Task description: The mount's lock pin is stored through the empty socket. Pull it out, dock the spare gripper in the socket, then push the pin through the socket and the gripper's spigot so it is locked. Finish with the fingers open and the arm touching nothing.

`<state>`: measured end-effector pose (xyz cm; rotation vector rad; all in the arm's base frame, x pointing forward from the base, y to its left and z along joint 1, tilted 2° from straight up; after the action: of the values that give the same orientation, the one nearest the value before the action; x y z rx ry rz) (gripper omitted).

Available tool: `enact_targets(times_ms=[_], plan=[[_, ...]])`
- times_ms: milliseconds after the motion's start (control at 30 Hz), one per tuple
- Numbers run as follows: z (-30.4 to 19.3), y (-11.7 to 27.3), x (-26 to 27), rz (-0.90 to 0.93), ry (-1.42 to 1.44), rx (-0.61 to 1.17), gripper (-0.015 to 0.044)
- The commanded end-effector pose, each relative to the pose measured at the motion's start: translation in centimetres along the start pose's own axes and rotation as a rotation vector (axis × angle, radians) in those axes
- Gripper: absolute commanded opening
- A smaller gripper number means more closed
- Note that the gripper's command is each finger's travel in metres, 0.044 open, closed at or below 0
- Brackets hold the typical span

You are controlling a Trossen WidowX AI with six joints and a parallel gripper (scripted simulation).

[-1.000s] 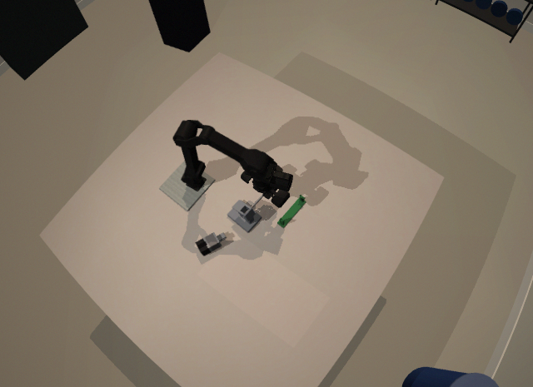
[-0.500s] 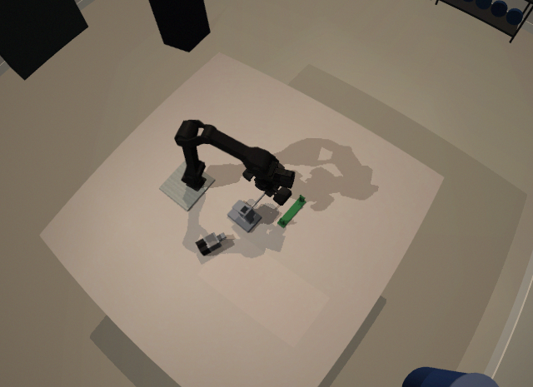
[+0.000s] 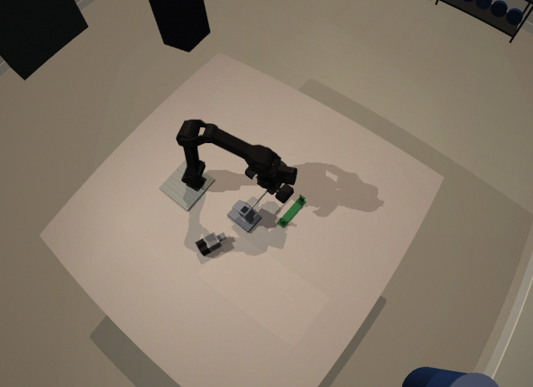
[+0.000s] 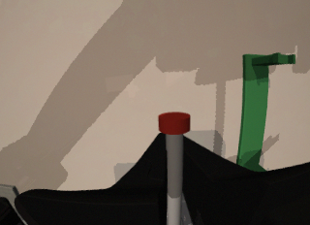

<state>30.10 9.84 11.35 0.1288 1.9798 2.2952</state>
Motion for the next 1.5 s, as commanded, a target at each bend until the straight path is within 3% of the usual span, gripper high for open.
enact_targets(times_ms=[0,1467], plan=[[0.4,0.0,0.0,0.000,-0.001,0.006,0.0000],[3.4,1.4,-0.1,0.007,0.000,0.006,0.0000]])
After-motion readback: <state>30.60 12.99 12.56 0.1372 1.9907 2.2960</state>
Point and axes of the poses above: the point midway between the two fingers, 35 mm back from their tips, its own y axis back along the fingers, its own x axis across the jaws, z = x × y, the point moved 3 cm from there along y, back along the fingers, and after that the axes turned 2 degrees about y, right-handed, at the moved point
